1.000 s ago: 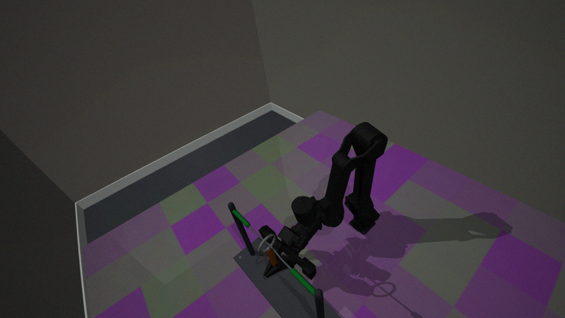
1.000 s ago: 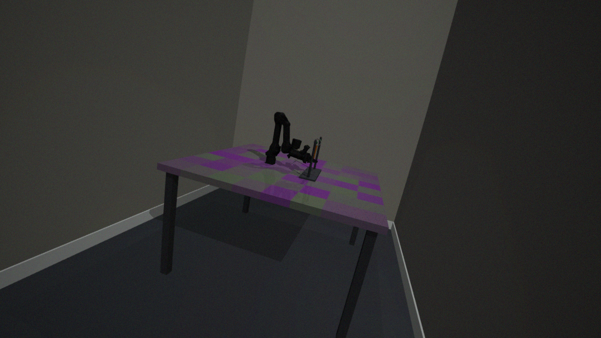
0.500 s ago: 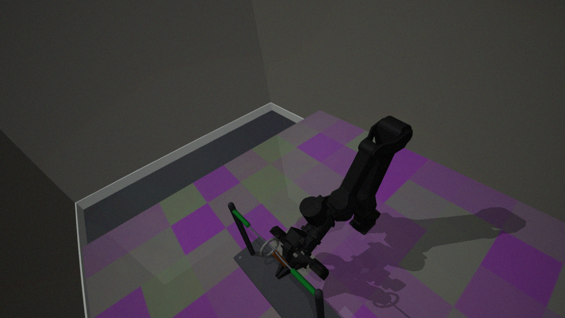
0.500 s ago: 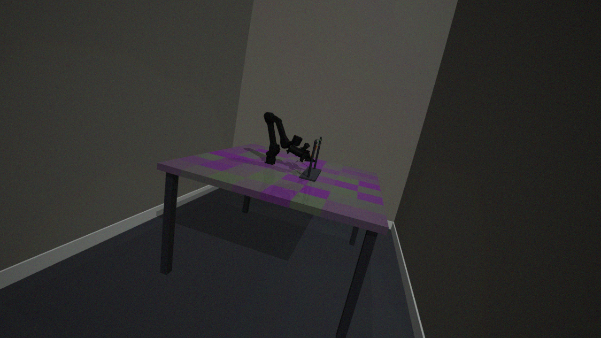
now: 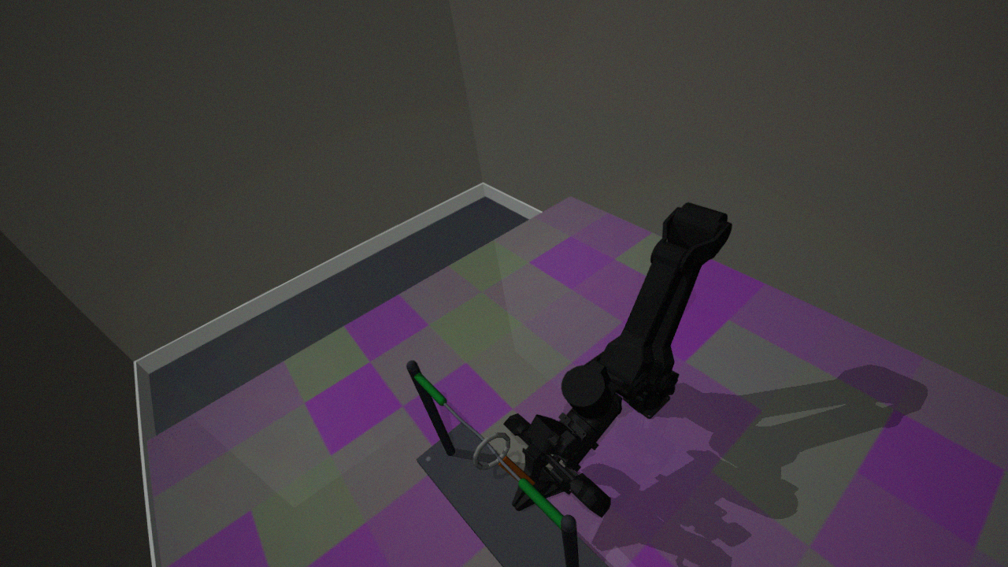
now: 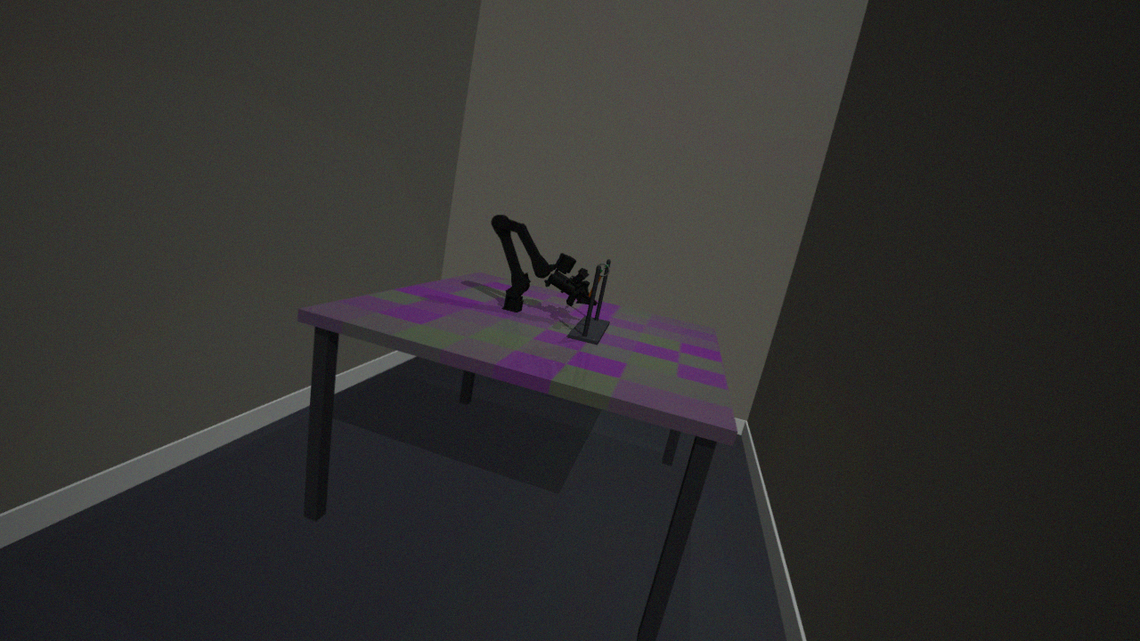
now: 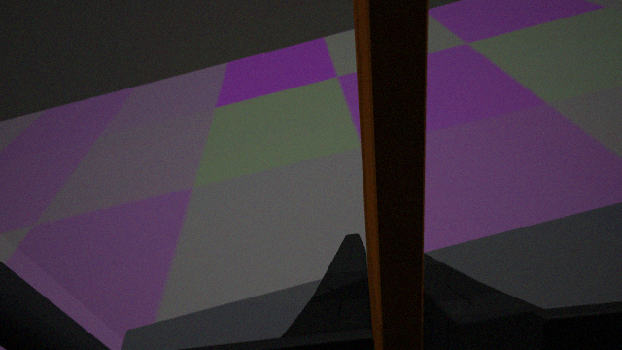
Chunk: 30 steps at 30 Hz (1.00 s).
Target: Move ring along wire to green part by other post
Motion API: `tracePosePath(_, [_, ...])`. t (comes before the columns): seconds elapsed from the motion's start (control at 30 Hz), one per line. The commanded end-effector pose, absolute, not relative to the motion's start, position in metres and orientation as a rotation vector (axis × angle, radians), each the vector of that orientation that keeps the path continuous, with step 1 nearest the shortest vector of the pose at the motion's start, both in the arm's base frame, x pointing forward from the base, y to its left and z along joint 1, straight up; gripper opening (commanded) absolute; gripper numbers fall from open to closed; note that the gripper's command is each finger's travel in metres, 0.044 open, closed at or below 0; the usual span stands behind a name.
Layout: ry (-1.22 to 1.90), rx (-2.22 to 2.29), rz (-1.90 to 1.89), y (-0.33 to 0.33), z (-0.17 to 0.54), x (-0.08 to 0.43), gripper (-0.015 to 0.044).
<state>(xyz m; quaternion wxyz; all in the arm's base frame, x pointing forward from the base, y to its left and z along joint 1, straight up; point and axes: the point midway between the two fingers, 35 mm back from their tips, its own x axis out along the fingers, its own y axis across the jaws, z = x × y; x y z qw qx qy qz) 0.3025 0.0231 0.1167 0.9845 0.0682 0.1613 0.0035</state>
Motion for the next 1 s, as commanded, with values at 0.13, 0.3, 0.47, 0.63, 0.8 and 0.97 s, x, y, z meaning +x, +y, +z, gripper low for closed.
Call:
tracePosePath(0.13, [0.317, 0.159, -0.006, 0.033, 0.121, 0.304, -0.0150])
tracePosePath(0.3, [0.316, 0.152, -0.002, 0.037, 0.121, 0.304, -0.0150])
tracePosePath(0.47, [0.314, 0.134, 0.006, 0.039, 0.122, 0.304, -0.0150])
tracePosePath(0.63, [0.313, 0.109, 0.019, 0.041, 0.122, 0.305, -0.0150])
tracePosePath(0.8, [0.311, 0.079, 0.033, 0.042, 0.122, 0.305, -0.0150])
tracePosePath(0.97, [0.309, 0.052, 0.047, 0.043, 0.122, 0.305, -0.0150])
